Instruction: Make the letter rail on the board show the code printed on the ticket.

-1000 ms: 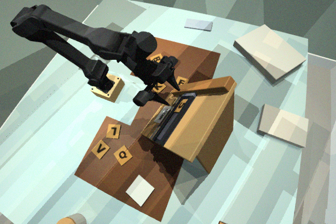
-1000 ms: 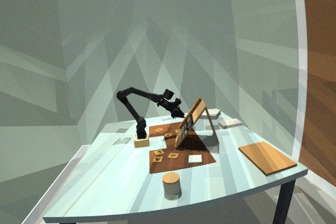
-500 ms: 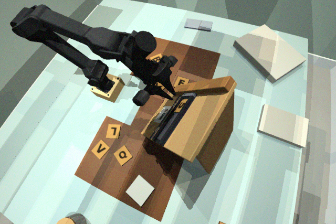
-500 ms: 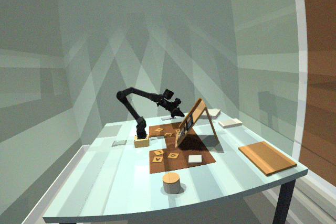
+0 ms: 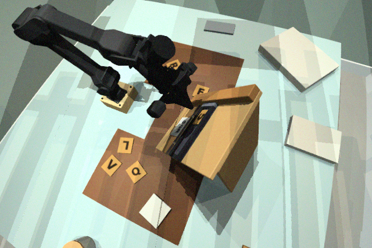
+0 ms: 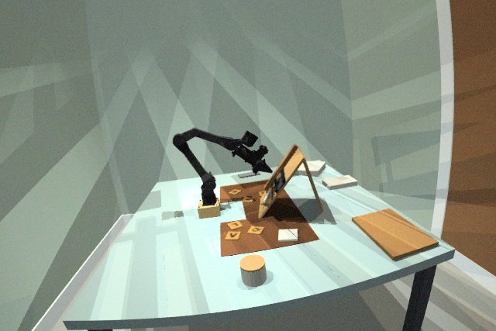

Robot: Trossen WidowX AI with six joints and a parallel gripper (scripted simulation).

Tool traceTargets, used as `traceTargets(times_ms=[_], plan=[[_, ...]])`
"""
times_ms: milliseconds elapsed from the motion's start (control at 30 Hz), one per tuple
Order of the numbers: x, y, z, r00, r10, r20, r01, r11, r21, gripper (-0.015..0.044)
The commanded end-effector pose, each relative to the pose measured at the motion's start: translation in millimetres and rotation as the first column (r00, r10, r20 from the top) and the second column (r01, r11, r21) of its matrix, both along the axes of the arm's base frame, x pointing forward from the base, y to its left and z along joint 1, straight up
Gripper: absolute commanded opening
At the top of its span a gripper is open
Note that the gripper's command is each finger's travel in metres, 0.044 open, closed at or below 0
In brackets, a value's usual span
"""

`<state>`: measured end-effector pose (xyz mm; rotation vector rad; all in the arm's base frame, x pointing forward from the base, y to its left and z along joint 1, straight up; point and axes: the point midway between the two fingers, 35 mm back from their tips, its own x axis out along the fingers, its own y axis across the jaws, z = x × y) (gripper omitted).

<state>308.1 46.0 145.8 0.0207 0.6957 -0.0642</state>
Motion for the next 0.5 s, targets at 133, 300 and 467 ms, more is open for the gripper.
traceTargets(times_ms=[133, 300, 467], plan=[[18.4, -15.0, 3.5, 0.959, 0.001, -0.285, -0.006, 1.000, -0.016, 0.0000], [24.0, -28.5, 6.1, 0.875, 0.004, -0.485, 0.002, 1.000, 0.011, 0.0000], [25.0, -38.2, 9.0, 0.795, 0.012, -0.607, 0.020, 0.999, 0.045, 0.0000]])
